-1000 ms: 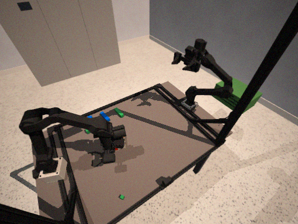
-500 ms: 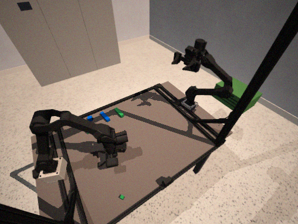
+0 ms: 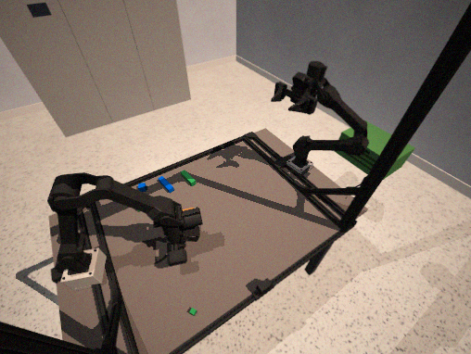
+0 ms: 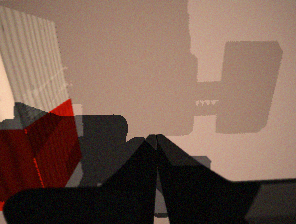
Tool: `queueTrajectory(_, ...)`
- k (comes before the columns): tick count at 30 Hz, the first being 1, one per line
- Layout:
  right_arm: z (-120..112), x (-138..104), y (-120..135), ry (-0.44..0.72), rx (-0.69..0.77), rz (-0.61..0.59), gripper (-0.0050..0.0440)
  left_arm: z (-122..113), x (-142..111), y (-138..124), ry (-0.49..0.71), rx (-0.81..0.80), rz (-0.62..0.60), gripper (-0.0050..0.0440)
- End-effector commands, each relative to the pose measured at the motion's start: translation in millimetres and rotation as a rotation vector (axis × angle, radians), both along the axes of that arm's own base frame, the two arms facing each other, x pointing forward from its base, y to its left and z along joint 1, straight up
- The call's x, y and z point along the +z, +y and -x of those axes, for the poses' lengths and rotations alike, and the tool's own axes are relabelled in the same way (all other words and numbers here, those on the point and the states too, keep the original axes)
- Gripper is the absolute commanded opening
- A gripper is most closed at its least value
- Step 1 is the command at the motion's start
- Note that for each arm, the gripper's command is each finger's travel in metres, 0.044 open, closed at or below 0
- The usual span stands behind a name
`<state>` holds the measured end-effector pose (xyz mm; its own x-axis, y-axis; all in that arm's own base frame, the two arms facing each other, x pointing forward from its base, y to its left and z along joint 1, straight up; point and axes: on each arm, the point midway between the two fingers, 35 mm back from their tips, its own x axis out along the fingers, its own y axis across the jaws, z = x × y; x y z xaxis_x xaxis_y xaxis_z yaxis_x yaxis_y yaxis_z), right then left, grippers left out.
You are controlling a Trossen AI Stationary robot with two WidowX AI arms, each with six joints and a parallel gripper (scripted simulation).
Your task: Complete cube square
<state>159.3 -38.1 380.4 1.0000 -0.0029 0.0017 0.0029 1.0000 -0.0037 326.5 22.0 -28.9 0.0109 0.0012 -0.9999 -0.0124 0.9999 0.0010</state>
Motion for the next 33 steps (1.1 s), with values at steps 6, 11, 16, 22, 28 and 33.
queueTrajectory(6, 0.1, -0.2, 0.4, 0.0, 0.003, -0.004, 0.04, 2.2, -3.4, -0.3, 0.011, 0.002, 0.001, 0.0)
queueTrajectory(11, 0.1, -0.2, 0.4, 0.0, 0.003, -0.004, 0.04, 2.2, -3.4, 0.5, 0.011, 0.002, 0.001, 0.0)
queueTrajectory(16, 0.1, -0.2, 0.4, 0.0, 0.003, -0.004, 0.04, 2.2, -3.4, 2.5, 0.011, 0.002, 0.001, 0.0)
queueTrajectory(22, 0.1, -0.2, 0.4, 0.0, 0.003, -0.004, 0.04, 2.3, -3.4, 4.6, 0.011, 0.002, 0.001, 0.0)
queueTrajectory(28, 0.1, -0.2, 0.4, 0.0, 0.003, -0.004, 0.04, 2.3, -3.4, 6.1, 0.011, 0.002, 0.001, 0.0)
queueTrajectory(33, 0.1, -0.2, 0.4, 0.0, 0.003, -0.004, 0.04, 2.3, -3.4, 8.0, 0.011, 0.002, 0.001, 0.0)
